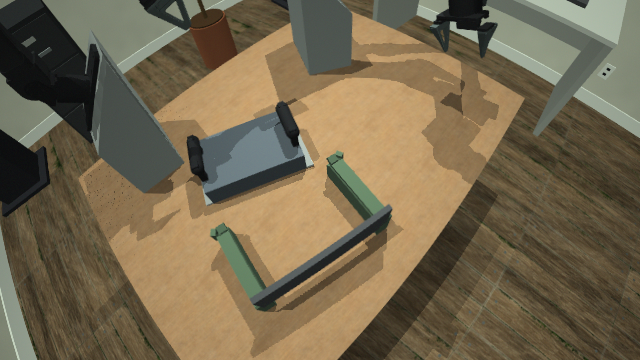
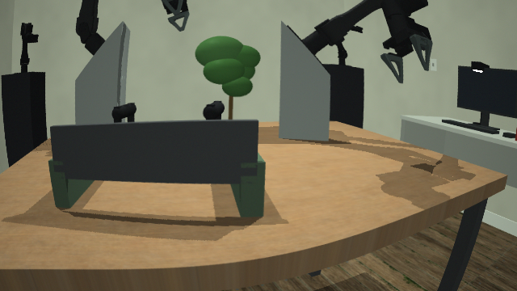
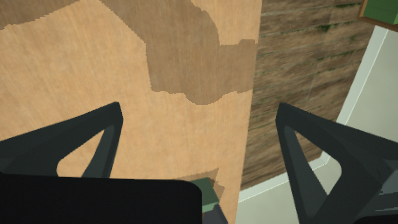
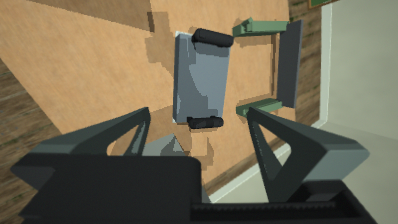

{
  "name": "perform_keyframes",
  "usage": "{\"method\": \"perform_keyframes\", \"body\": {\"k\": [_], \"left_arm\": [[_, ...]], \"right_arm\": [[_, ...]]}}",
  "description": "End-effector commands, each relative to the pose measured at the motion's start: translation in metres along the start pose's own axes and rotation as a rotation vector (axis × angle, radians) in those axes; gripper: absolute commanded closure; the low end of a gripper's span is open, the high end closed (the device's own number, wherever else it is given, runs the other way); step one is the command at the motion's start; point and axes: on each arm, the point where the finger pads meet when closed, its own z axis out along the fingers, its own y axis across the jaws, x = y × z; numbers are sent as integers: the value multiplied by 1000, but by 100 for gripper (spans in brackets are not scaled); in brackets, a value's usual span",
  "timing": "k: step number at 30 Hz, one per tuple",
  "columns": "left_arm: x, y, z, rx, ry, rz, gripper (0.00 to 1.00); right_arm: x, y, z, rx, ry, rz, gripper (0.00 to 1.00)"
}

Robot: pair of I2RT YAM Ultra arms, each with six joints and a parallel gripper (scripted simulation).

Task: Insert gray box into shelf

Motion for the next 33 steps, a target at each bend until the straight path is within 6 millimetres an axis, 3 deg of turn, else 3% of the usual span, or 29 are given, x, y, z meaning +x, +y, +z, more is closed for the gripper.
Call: {"method": "perform_keyframes", "body": {"k": [1, 17, 18, 19, 21, 24, 27, 30, 32, 33], "left_arm": [[0, -3, -3, 10, 1, -4, 0], [0, -3, -3, 10, 1, -4, 0], [28, 20, 4, -38, 38, 95, 0], [25, 4, 1, 4, 30, 70, 0], [29, -9, 0, 26, 17, 94, 0], [50, -18, 0, 50, 23, 178, 0], [80, -17, 0, 65, 28, 296, 0], [110, -8, 1, 70, 37, 411, 0], [131, -4, 1, 78, 45, 483, 0], [131, -4, 1, 78, 45, 483, 0]], "right_arm": [[-3, -1, -3, 1, -11, 6, 0], [-3, -1, -3, 1, -11, 6, 0], [10, -1, 12, 0, 31, 26, 0], [3, -4, 11, 1, 17, 51, 0], [3, -12, 7, -1, -2, 117, 0], [6, -22, 15, -7, 4, 227, 0], [17, -23, 39, -14, 64, 330, 0], [15, -40, 38, -25, 42, 467, 0], [28, -38, 54, -30, 92, 515, 0], [28, -38, 54, -30, 92, 515, 0]]}}
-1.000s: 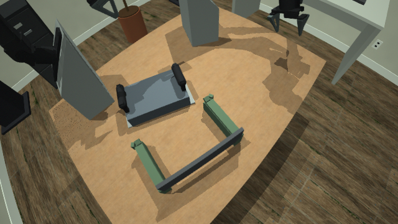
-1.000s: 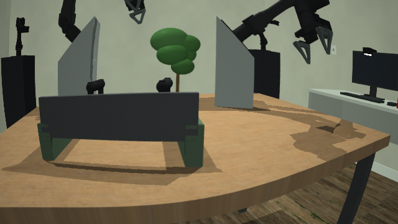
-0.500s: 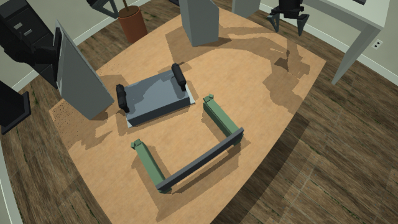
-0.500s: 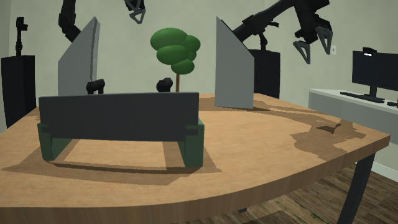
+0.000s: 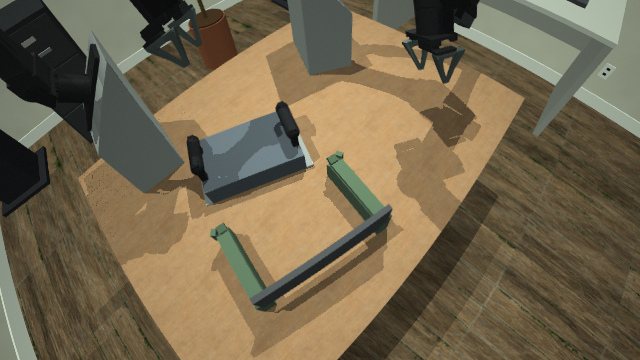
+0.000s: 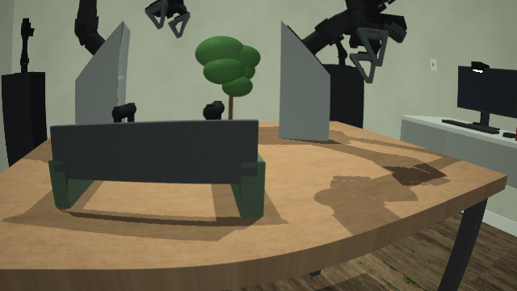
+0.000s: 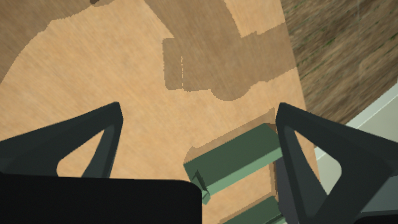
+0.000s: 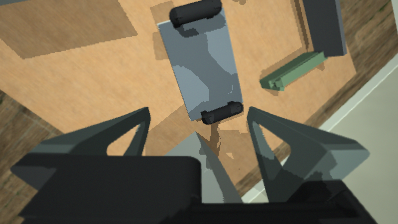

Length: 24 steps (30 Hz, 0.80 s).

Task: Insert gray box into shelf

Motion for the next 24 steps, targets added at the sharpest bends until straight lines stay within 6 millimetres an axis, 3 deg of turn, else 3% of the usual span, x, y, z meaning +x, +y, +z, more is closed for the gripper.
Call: {"method": "perform_keyframes", "body": {"k": [1, 2, 3, 5, 8, 11, 16, 18, 19, 20, 24], "left_arm": [[4, -25, -6, 57, -33, 63, 0], [16, -21, -6, 53, -26, 109, 0], [23, -31, -6, 67, -29, 130, 0], [48, -25, -6, 67, -20, 220, 0], [75, -35, -8, 91, -20, 313, 0], [105, -34, -9, 104, -18, 420, 0], [155, -26, -11, 121, -17, 604, 0], [155, -26, -11, 121, -17, 604, 0], [166, -9, -11, 107, -10, 666, 0], [178, 0, -9, 101, -6, 718, 0], [210, -1, -15, 137, -24, 834, 0]], "right_arm": [[-4, -3, 7, 15, -21, 106, 0], [-11, -7, 6, 8, -35, 150, 0], [3, -8, 19, 14, 11, 165, 0], [4, -14, 24, 7, 23, 235, 0], [4, -25, 32, -1, 35, 347, 0], [15, -32, 46, 1, 76, 437, 0], [26, -44, 63, 1, 125, 599, 0], [26, -44, 63, 1, 125, 599, 0], [22, -48, 63, -2, 116, 638, 0], [39, -45, 74, 8, 165, 646, 0], [46, -56, 82, 8, 190, 783, 0]]}}
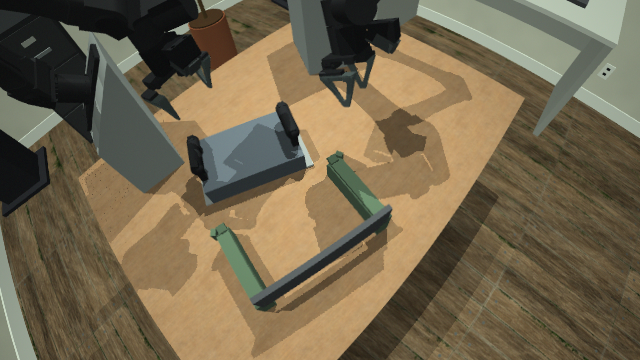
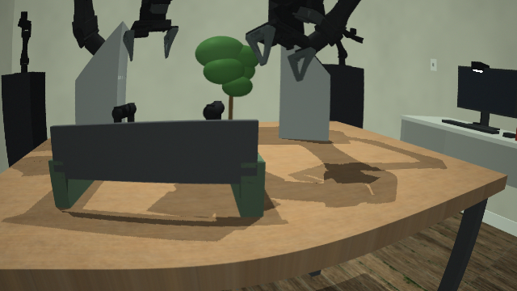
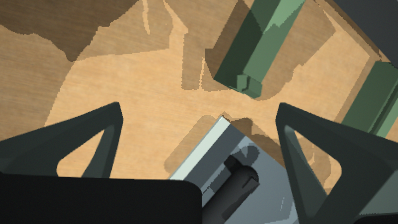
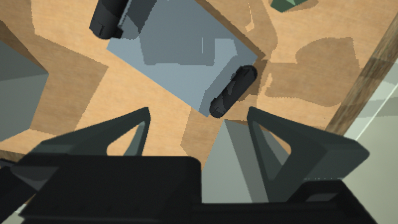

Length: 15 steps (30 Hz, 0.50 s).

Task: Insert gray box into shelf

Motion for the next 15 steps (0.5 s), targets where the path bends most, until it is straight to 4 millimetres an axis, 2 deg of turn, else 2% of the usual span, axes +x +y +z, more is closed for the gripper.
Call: {"method": "perform_keyframes", "body": {"k": [1, 3, 6, 7, 9, 11, 12, 13, 15], "left_arm": [[17, -32, -11, 54, -58, 132, 0], [31, -40, -13, 63, -67, 196, 0], [56, -49, -15, 72, -78, 298, 0], [69, -45, -14, 67, -75, 349, 0], [84, -50, -16, 74, -87, 412, 0], [84, -50, -16, 74, -87, 412, 0], [94, -46, -17, 71, -87, 456, 0], [99, -55, -17, 80, -99, 475, 0], [122, -45, -17, 73, -100, 570, 0]], "right_arm": [[-7, -9, 9, 5, -9, 156, 0], [5, -15, 24, 29, 33, 196, 0], [3, -25, 29, 27, 48, 303, 0], [2, -29, 32, 29, 53, 336, 0], [13, -33, 44, 51, 90, 379, 0], [13, -33, 44, 51, 90, 379, 0], [-3, -36, 36, 26, 60, 444, 0], [3, -42, 41, 36, 79, 473, 0], [12, -46, 51, 55, 109, 518, 0]]}}
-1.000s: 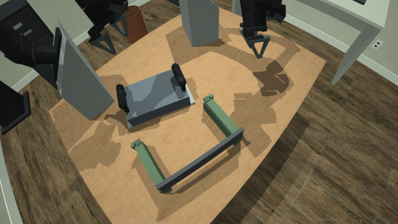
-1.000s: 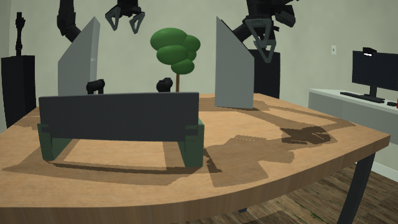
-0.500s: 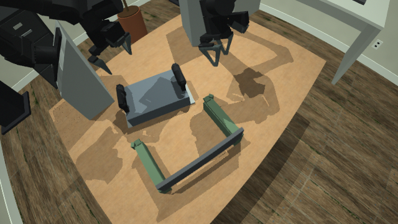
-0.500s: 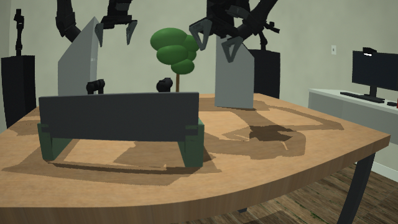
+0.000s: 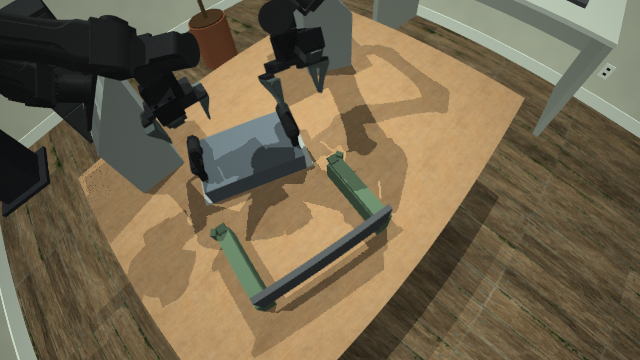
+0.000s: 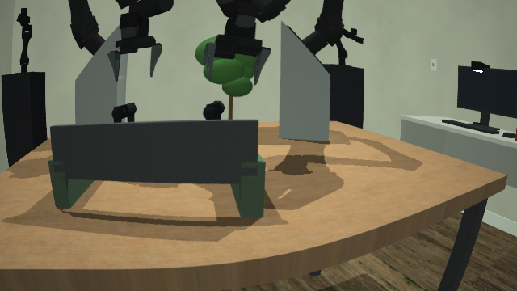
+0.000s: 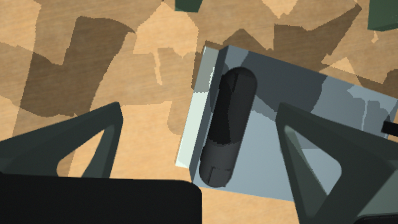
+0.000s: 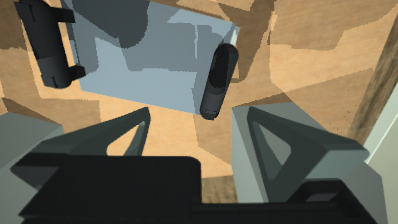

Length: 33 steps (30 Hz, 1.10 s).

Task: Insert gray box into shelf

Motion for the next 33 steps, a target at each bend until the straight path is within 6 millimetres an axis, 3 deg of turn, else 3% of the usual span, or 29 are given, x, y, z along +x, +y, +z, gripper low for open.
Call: {"method": "perform_keyframes", "body": {"k": [1, 3, 6, 8, 9, 11, 15, 17, 19, 22, 26, 27, 31, 32, 33], "left_arm": [[11, -20, -9, 18, -69, 125, 0], [2, -36, -11, 30, -104, 131, 0], [37, -29, -10, 16, -83, 241, 0], [41, -33, -11, 18, -90, 260, 0], [52, -26, -11, 10, -75, 292, 0], [37, -40, -13, 25, -101, 256, 0], [27, -37, -18, 31, -106, 222, 0], [68, -24, -8, 3, -40, 320, 0], [64, -27, -9, 8, -45, 309, 0], [49, -29, -14, 15, -63, 274, 0], [53, -27, -13, 11, -53, 286, 0], [47, -38, 4, 24, -64, 255, 0], [52, -33, 7, 22, -59, 273, 0], [40, -41, 10, 30, -77, 244, 0], [43, -39, 13, 28, -74, 252, 0]], "right_arm": [[1, -9, 13, 20, 0, 126, 0], [1, -14, 18, 26, 13, 173, 0], [3, -17, 25, 39, 33, 215, 0], [-1, -22, 22, 31, 31, 246, 0], [-1, -22, 23, 32, 34, 249, 0], [1, -22, 25, 37, 40, 246, 0], [1, -18, 24, 34, 35, 206, 0], [19, -32, 28, 81, 74, 150, 0], [4, -25, 22, 52, 52, 182, 0], [3, -23, 22, 40, 45, 196, 0], [4, -24, 22, 42, 47, 198, 0], [14, -28, 40, 58, 67, 189, 0], [5, -23, 41, 41, 48, 203, 0], [2, -21, 43, 39, 49, 208, 0], [9, -26, 47, 46, 53, 196, 0]]}}
